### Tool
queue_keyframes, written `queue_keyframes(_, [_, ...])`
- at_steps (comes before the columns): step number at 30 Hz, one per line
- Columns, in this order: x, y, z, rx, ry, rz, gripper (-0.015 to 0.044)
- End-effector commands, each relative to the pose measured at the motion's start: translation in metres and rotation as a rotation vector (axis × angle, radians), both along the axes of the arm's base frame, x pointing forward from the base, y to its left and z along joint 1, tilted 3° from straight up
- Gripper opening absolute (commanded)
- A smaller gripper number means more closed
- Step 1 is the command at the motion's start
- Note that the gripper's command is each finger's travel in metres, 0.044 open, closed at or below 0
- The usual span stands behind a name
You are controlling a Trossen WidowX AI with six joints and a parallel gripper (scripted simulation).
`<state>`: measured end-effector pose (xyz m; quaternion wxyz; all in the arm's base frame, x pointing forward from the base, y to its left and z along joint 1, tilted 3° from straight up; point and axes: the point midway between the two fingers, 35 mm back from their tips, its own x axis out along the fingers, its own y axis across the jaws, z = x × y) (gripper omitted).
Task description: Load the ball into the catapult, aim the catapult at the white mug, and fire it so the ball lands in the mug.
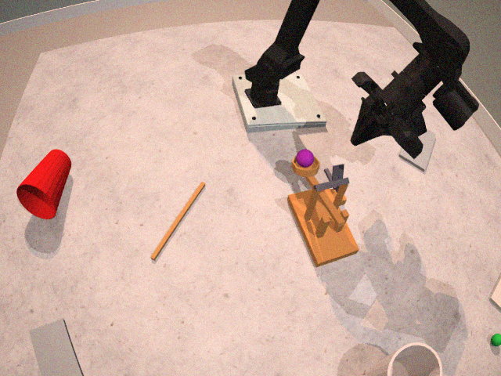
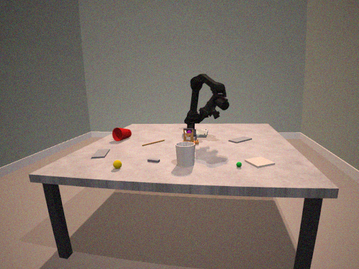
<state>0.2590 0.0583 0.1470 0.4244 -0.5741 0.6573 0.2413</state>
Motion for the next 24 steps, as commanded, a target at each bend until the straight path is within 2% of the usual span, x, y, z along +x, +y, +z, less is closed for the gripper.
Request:
queue_keyframes(1, [-0.021, -0.006, -0.004, -0.084, 0.090, 0.103, 0.0000])
queue_keyframes(24, [-0.028, -0.007, -0.021, -0.130, 0.139, 0.161, 0.0000])
